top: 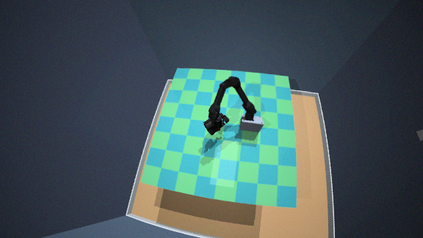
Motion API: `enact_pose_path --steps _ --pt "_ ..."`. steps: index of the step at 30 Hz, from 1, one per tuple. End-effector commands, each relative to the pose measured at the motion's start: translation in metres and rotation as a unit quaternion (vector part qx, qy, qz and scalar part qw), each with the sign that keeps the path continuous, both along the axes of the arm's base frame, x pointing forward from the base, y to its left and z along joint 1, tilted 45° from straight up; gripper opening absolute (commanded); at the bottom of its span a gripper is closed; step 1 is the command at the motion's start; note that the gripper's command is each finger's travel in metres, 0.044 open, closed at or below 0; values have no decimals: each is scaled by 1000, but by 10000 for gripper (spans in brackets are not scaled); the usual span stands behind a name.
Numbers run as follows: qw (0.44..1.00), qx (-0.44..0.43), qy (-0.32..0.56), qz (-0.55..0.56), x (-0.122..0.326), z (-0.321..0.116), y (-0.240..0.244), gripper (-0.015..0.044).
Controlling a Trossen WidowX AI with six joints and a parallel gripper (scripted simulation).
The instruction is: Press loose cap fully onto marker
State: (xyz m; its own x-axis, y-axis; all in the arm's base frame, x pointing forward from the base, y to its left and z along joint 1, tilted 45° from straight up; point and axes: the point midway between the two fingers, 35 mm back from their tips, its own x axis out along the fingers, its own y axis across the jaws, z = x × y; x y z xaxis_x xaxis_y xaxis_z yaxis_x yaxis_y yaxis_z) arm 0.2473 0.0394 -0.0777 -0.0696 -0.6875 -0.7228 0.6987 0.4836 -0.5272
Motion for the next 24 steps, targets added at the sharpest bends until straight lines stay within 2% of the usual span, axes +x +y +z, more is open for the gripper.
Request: enact_pose_path --steps 1,24 --pt "1000 2 -4 2 18 19 -8 0" --pt "1000 -4 -8 -5 66 129 -76 0"
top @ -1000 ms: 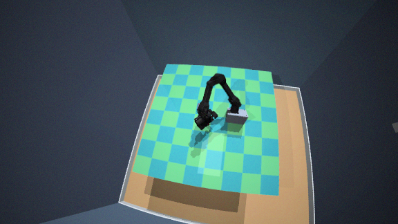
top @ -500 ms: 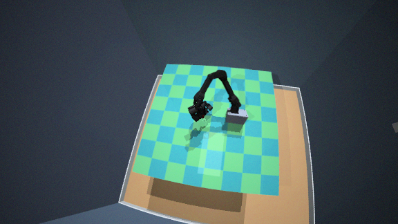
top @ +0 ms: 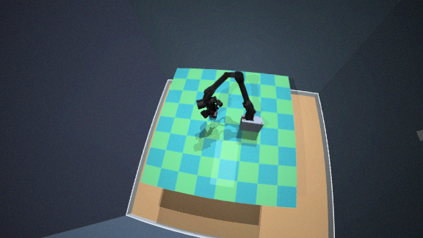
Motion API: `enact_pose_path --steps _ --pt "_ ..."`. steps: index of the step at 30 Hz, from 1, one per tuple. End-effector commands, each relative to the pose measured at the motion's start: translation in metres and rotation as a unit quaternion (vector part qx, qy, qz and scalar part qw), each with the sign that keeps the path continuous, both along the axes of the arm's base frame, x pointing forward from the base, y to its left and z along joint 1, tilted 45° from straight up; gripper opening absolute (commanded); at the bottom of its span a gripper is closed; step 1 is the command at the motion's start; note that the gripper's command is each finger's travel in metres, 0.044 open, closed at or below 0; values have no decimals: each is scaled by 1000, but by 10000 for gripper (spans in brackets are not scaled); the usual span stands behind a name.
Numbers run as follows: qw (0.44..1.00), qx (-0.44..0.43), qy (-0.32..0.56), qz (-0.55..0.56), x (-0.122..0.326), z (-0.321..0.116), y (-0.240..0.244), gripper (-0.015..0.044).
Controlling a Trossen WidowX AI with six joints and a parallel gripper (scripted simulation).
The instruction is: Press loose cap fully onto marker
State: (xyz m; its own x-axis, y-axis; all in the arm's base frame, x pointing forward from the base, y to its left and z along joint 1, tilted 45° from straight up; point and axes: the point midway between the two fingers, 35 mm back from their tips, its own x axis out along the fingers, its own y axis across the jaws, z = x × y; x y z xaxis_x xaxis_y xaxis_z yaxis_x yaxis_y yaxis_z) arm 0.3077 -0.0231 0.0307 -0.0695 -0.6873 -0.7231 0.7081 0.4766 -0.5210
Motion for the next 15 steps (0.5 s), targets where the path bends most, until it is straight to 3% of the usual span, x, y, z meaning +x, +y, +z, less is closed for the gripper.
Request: enact_pose_path --steps 1,5,15 --pt "1000 -4 -3 -1 6 26 -17 0" --pt "1000 -8 -3 -3 8 43 -29 0" --pt "1000 -8 -3 -3 7 40 -34 0"
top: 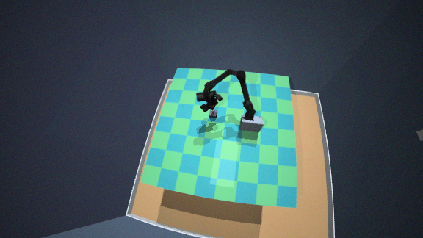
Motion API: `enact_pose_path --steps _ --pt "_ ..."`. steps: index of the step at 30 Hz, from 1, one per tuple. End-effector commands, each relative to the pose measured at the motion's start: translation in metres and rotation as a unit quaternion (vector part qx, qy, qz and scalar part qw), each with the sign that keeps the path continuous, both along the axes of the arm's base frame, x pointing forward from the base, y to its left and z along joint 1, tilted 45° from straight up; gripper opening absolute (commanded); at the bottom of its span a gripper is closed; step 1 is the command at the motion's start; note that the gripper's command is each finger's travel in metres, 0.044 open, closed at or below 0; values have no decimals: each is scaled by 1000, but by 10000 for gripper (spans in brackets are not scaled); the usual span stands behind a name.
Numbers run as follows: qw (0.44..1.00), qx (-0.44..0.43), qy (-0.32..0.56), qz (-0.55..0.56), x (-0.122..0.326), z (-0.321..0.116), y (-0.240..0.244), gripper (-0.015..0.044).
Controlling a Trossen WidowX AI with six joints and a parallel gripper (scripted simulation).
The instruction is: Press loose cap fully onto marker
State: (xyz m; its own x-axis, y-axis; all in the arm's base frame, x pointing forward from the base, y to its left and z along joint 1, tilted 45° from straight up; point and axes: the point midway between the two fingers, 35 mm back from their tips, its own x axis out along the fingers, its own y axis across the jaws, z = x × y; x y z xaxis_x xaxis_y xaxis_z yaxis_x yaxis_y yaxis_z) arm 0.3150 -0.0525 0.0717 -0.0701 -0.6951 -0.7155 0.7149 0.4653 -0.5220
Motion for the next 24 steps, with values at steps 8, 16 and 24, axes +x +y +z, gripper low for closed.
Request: enact_pose_path --steps 8,16,24 --pt "1000 -2 0 1 0 -5 -9 0" --pt "1000 -2 0 1 0 -15 -18 0" --pt "1000 -2 0 1 -1 -24 -27 0"
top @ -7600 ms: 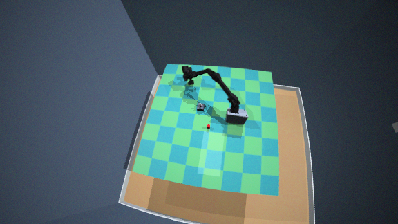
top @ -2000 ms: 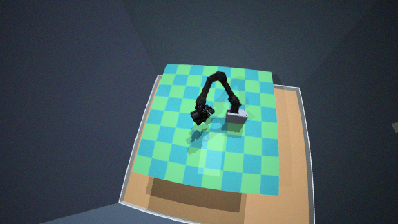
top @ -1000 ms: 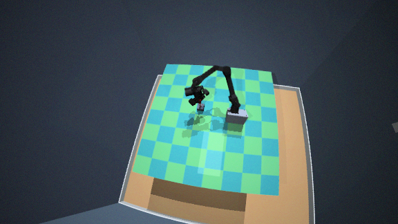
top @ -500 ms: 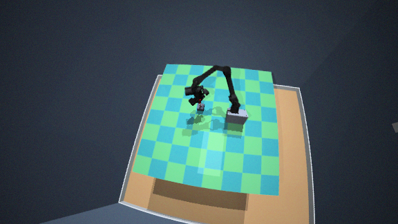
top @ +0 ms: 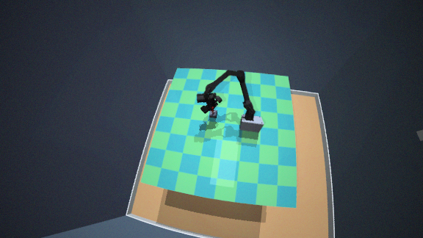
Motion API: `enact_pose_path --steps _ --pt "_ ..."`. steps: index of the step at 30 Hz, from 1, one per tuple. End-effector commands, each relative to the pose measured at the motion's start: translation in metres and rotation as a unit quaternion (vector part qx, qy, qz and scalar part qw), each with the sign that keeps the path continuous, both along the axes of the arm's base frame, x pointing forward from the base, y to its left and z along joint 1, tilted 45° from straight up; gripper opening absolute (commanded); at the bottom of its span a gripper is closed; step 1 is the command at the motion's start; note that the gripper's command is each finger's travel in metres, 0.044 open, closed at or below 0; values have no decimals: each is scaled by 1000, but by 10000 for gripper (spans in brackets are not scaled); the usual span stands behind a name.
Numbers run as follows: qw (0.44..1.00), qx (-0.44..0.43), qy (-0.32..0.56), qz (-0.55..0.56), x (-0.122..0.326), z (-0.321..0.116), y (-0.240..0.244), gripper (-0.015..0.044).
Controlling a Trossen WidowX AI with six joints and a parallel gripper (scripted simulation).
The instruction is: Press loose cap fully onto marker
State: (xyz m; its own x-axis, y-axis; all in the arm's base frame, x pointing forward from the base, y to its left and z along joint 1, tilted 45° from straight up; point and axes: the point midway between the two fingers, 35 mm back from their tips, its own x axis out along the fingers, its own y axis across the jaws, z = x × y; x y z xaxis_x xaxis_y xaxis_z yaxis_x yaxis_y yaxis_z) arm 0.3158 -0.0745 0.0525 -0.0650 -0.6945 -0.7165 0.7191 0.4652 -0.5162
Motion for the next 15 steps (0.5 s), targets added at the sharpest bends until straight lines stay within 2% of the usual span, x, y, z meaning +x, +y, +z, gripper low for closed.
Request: enact_pose_path --steps 1,15 --pt "1000 -2 3 1 -2 -6 -6 0" --pt "1000 -3 3 1 -4 -20 -21 0"
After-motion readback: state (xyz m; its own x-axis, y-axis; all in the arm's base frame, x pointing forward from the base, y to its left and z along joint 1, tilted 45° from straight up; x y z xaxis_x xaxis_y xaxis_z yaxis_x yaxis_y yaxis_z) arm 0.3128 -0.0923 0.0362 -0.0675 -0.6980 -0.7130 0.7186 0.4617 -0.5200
